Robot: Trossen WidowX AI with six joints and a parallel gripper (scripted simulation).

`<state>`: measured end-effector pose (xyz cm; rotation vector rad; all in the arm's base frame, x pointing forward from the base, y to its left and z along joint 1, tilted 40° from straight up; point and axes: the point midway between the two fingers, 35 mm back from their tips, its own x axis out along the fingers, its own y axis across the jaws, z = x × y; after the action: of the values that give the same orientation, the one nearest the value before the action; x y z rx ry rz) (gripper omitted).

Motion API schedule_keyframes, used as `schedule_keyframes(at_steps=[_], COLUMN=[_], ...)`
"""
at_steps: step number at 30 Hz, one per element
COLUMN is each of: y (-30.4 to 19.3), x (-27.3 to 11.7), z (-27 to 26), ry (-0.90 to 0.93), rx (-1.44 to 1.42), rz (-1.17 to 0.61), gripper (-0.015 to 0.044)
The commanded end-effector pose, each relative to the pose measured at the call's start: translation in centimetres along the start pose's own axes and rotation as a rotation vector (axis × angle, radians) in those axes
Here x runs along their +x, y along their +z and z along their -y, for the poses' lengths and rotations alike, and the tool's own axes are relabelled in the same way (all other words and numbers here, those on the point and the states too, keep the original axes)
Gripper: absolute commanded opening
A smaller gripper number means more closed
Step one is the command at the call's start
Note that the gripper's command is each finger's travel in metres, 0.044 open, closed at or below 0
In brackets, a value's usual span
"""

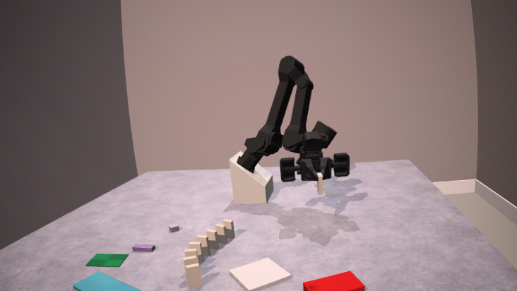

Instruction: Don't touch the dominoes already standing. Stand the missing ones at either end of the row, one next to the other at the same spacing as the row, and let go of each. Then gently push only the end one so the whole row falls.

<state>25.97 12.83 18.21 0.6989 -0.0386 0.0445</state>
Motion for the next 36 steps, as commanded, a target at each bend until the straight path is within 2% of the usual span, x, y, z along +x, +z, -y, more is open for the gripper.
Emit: schedule_keyframes(at_steps=[1,36], y=[-0.4,-7.5], x=[0.3,1.4], z=[-0.3,0.0], ry=[-0.004,-0.034], rx=[0.011,0.02], rz=[0.004,-0.029], gripper=[0.0029,0.0029])
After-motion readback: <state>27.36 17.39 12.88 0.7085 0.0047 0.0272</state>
